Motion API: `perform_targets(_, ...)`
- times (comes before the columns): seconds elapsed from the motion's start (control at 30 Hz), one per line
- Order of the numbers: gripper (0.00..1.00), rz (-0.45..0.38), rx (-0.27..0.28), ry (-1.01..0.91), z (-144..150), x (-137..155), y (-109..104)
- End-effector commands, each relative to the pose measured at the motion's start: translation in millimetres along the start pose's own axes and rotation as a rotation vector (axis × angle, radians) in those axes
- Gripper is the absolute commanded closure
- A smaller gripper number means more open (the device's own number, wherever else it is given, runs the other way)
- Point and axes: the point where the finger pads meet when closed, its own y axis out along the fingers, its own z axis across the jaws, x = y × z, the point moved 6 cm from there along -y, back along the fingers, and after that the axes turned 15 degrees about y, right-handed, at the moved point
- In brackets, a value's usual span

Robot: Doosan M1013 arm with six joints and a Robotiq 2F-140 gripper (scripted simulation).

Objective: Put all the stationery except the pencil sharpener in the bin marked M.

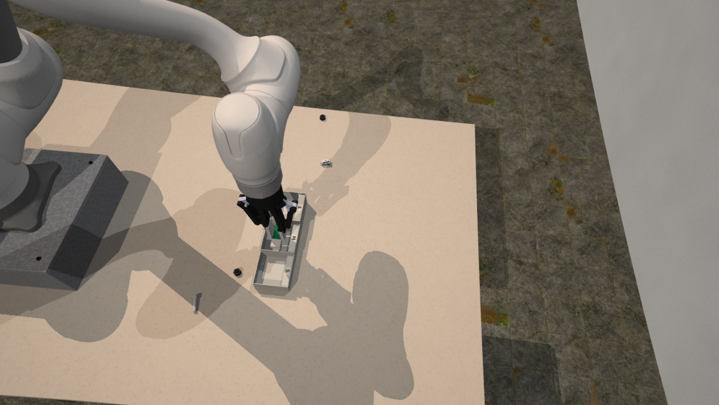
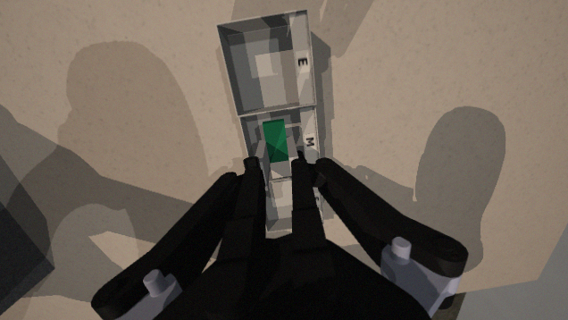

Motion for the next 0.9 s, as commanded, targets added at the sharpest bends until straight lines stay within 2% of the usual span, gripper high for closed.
perform_targets(0.0,0.80,-0.005,-0.002,-0.004,-1.2,0.4,12.3)
perform_targets(0.13,0.80,-0.005,-0.002,-0.004,-1.4,0.4,19.7)
perform_targets(0.87,0.80,-0.005,-0.002,-0.004,-3.7,0.0,19.7)
